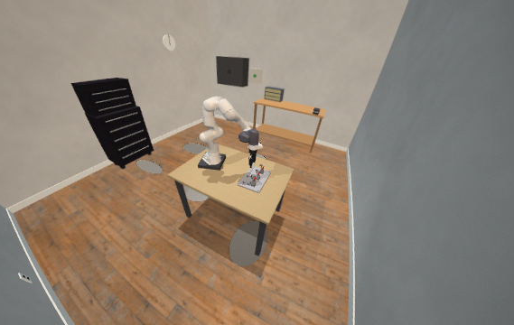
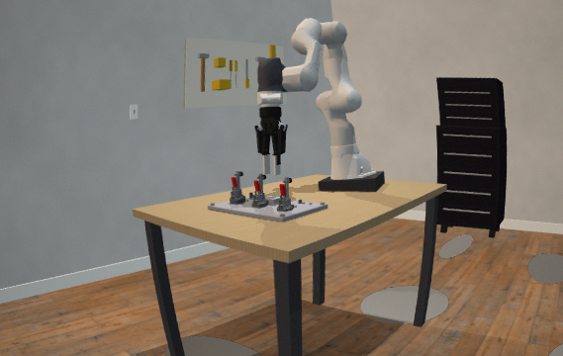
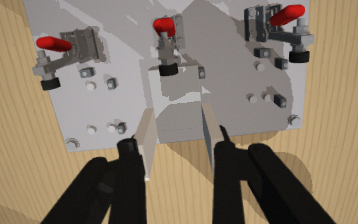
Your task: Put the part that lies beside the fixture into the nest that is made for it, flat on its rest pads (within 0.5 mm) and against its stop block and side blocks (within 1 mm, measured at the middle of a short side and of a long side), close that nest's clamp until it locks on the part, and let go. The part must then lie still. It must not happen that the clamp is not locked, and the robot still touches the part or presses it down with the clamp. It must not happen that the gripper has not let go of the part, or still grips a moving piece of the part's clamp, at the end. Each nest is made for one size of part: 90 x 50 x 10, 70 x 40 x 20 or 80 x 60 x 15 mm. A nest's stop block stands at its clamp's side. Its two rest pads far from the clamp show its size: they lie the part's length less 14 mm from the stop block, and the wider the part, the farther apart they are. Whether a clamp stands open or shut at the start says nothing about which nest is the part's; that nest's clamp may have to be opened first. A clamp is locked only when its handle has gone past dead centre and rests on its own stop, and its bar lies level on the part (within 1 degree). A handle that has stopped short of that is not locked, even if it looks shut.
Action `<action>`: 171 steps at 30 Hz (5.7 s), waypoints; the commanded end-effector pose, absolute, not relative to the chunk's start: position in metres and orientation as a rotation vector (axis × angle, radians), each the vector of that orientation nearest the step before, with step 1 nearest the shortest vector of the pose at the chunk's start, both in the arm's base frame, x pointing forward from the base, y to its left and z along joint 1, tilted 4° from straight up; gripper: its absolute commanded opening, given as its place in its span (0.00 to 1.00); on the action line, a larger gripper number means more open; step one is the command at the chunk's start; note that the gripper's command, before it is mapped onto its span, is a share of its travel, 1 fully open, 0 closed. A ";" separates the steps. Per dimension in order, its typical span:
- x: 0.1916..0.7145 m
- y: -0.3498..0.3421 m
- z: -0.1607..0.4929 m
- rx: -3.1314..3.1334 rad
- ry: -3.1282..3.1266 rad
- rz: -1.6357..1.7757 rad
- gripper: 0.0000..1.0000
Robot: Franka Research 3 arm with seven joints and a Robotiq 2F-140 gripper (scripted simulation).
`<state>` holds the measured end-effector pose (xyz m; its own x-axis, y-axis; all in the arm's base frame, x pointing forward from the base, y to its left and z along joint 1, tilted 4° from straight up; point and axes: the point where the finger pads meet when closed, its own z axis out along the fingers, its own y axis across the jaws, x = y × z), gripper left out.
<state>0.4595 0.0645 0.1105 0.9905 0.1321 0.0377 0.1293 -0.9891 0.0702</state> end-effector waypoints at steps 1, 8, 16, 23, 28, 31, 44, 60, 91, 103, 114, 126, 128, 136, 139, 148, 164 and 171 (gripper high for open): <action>0.455 0.067 0.134 3.067 0.229 0.041 0.28; 0.453 0.070 0.175 3.067 0.229 0.041 0.28; 0.453 0.070 0.179 3.067 0.229 0.041 0.28; 0.462 0.072 0.179 3.067 0.229 0.041 0.28; 0.471 0.073 0.180 3.067 0.229 0.041 0.28; 0.483 0.075 0.180 3.067 0.229 0.041 0.28; 0.525 0.082 0.181 3.067 0.229 0.041 0.28; 0.535 0.084 0.180 3.067 0.229 0.041 0.28; 0.537 0.080 0.112 3.067 0.229 0.041 0.28; 0.538 0.079 0.103 3.067 0.229 0.041 0.28; 0.538 0.079 0.103 3.067 0.229 0.041 0.28; 0.538 0.079 0.103 3.068 0.227 0.041 0.28; 0.538 0.079 0.103 3.068 0.227 0.041 0.28; 0.538 0.079 0.099 3.068 0.227 0.041 0.28; 0.538 0.078 0.092 3.068 0.227 0.041 0.28; 0.538 0.076 0.073 3.068 0.227 0.041 0.28; 0.538 0.076 0.065 3.068 0.227 0.041 0.28; 0.538 0.076 0.065 3.068 0.227 0.041 0.00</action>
<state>0.5388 0.0760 0.0664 0.9884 0.1505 0.0224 0.1487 -0.9867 0.0657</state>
